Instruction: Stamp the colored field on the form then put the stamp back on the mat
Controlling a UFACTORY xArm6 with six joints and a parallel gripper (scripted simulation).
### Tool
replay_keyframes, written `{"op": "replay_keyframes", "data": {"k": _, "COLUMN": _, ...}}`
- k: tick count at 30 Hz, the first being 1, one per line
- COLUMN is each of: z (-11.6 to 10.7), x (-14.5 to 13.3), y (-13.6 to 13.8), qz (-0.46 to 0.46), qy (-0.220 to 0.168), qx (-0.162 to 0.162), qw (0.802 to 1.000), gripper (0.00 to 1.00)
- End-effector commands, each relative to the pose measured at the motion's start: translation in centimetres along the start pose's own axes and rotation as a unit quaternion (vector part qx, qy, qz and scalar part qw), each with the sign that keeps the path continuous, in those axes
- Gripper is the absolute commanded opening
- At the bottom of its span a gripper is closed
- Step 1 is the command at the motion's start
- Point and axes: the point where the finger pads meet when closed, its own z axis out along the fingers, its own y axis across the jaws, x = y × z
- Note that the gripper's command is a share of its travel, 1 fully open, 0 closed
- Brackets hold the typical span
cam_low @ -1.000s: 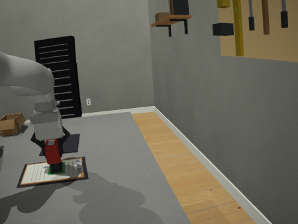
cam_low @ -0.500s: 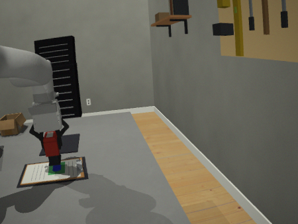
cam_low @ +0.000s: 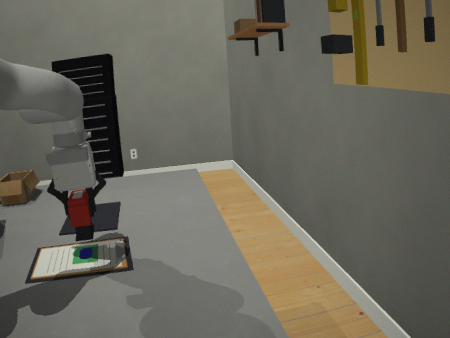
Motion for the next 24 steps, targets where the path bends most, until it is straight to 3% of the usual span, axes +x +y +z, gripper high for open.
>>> {"op": "replay_keyframes", "data": {"k": 1, "z": -0.6, "x": -6.4, "y": -1.7, "qz": 0.017, "qy": -0.003, "qx": 0.001, "qw": 1.0, "gripper": 0.29}}
{"op": "replay_keyframes", "data": {"k": 13, "z": 0.0, "x": -19.9, "y": 0.3, "qz": 0.062, "qy": 0.003, "qx": 0.0, "qw": 0.998, "gripper": 0.29}}
{"op": "replay_keyframes", "data": {"k": 15, "z": 0.0, "x": -19.9, "y": 0.3, "qz": 0.062, "qy": 0.003, "qx": 0.0, "qw": 0.998, "gripper": 0.29}}
{"op": "replay_keyframes", "data": {"k": 16, "z": 0.3, "x": -23.2, "y": 0.3, "qz": 0.062, "qy": 0.003, "qx": 0.0, "qw": 0.998, "gripper": 0.29}}
{"op": "replay_keyframes", "data": {"k": 24, "z": 0.5, "x": -24.7, "y": -0.1, "qz": 0.062, "qy": 0.003, "qx": 0.0, "qw": 0.998, "gripper": 0.29}}
